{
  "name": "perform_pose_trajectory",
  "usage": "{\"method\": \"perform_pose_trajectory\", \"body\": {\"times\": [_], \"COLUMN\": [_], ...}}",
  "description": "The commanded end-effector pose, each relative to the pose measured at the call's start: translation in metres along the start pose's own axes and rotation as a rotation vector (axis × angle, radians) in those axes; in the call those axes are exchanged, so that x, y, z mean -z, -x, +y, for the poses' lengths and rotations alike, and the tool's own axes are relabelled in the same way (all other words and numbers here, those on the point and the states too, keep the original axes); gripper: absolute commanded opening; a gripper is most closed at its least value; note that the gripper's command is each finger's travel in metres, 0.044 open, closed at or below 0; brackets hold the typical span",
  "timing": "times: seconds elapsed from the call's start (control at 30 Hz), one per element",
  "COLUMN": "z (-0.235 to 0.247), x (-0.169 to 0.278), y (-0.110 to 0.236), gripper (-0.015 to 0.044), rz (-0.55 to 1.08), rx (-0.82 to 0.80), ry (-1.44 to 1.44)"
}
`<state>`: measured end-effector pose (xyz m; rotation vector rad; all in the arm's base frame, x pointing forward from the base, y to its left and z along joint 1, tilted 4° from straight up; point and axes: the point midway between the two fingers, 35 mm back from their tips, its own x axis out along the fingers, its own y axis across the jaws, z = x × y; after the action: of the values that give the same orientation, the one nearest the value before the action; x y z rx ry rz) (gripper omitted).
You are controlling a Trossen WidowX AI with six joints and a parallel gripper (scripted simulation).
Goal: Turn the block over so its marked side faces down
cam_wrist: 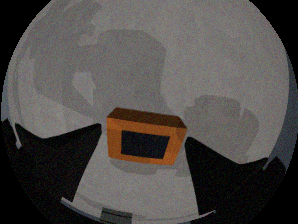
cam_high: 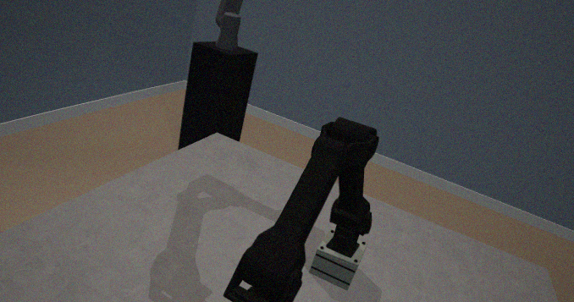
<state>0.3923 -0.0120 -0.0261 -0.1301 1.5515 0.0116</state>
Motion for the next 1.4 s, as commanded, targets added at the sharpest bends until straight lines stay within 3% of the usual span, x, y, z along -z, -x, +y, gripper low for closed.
{"method": "perform_pose_trajectory", "body": {"times": [0.0,0.03,0.73,0.93,1.37], "z": [0.001,0.001,0.001,0.0,0.0], "x": [0.001,0.001,0.001,0.001,-0.002], "y": [-0.003,-0.003,-0.003,0.025,0.019], "gripper": [0.0309,0.0282,0.0143,0.0,0.0], "rz": [0.005,0.005,0.005,0.005,-0.107], "rx": [-0.004,-0.004,-0.004,-0.004,-0.009], "ry": [0.005,0.005,0.005,0.005,0.001]}}
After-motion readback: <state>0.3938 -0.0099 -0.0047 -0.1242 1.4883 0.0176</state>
